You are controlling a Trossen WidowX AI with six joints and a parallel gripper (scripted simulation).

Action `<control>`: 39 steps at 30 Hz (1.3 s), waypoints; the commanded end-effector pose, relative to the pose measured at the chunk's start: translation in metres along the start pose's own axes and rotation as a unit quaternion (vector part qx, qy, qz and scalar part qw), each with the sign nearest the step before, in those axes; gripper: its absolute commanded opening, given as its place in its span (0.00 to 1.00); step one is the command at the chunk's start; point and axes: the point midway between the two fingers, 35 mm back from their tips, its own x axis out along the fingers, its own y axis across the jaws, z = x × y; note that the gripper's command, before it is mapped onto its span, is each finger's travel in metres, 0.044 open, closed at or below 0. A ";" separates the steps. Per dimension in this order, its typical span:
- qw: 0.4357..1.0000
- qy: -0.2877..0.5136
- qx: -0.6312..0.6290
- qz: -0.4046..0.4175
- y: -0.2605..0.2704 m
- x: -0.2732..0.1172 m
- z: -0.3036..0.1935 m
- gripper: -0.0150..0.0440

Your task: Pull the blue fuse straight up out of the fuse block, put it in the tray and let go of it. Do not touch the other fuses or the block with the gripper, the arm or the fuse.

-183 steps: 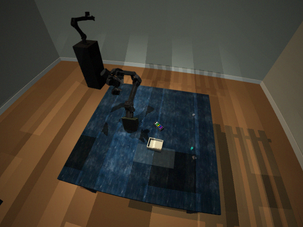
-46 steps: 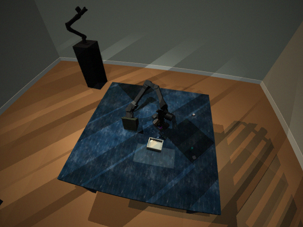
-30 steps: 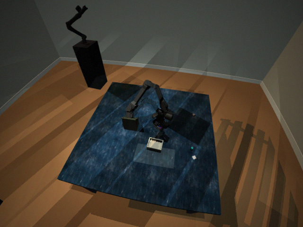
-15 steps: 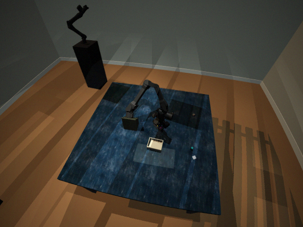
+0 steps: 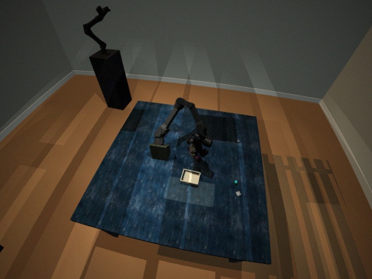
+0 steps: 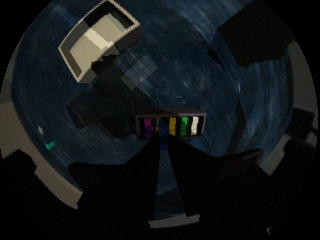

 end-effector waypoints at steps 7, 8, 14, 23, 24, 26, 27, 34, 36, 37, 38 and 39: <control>1.000 -0.001 -0.003 0.003 0.001 -0.007 0.000 0.25; 1.000 -0.001 -0.003 0.003 0.001 -0.007 0.000 0.25; 1.000 -0.001 -0.002 0.003 0.001 -0.013 0.000 0.25; 1.000 -0.001 -0.002 0.003 0.001 -0.027 0.000 0.25; 1.000 -0.001 -0.002 0.003 0.001 -0.028 0.000 0.25; 1.000 -0.001 -0.002 0.003 0.001 -0.029 0.000 0.25; 1.000 -0.001 -0.002 0.003 0.001 -0.029 0.000 0.25; 1.000 -0.003 -0.002 0.006 0.016 -0.032 0.013 0.25; 1.000 -0.004 -0.002 0.007 0.025 -0.033 0.020 0.25; 1.000 -0.004 -0.002 0.008 0.029 -0.033 0.024 0.25; 1.000 -0.005 -0.001 0.008 0.033 -0.034 0.028 0.25; 1.000 -0.005 -0.001 0.009 0.037 -0.034 0.033 0.25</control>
